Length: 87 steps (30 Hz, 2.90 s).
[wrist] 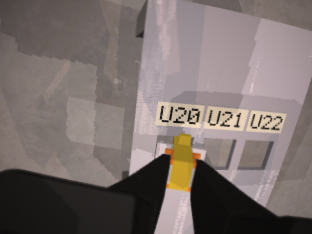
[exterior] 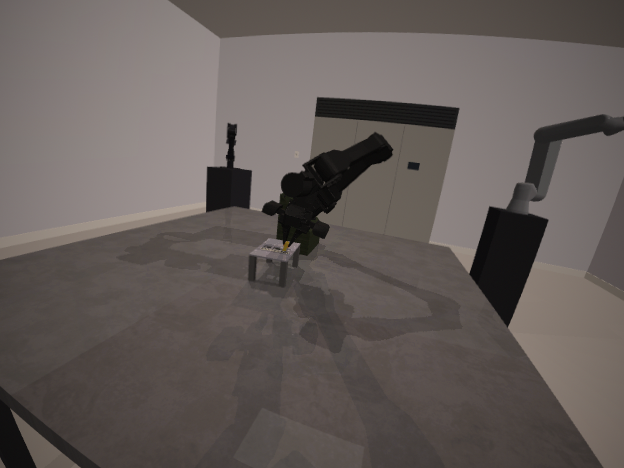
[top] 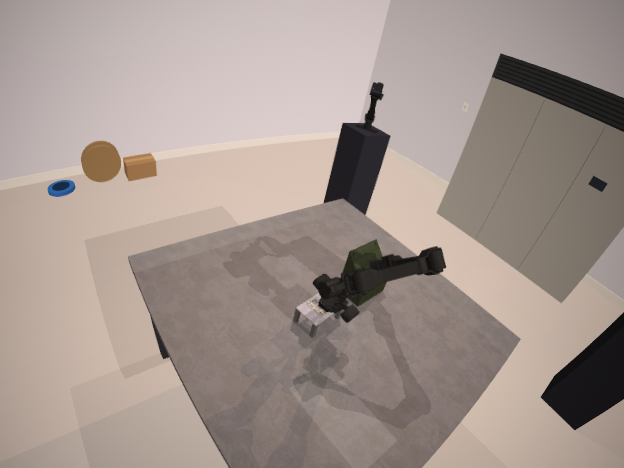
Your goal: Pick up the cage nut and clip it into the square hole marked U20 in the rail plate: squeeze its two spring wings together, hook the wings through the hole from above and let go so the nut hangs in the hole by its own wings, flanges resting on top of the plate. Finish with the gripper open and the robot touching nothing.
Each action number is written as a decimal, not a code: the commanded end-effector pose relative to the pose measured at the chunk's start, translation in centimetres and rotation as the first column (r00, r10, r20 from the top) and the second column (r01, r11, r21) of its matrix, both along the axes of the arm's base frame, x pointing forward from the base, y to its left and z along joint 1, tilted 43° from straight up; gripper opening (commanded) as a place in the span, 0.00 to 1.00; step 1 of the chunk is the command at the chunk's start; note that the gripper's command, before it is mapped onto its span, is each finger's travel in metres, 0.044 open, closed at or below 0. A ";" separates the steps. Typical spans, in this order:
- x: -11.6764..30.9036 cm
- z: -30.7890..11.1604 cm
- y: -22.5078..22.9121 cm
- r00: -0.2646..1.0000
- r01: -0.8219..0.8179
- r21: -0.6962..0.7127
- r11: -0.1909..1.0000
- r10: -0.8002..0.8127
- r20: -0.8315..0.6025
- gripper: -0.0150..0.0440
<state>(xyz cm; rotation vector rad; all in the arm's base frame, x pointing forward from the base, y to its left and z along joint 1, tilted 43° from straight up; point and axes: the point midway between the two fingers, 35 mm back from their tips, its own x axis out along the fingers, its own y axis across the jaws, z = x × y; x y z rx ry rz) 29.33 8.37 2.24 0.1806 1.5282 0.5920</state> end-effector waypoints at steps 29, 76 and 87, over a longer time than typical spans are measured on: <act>0.0 0.1 0.1 1.000 0.006 -0.034 0.999 -0.006 0.009 0.31; -0.1 0.3 0.5 1.000 0.013 -0.096 0.995 -0.010 0.025 0.31; -0.1 0.3 0.5 1.000 0.014 -0.104 0.994 -0.011 0.027 0.31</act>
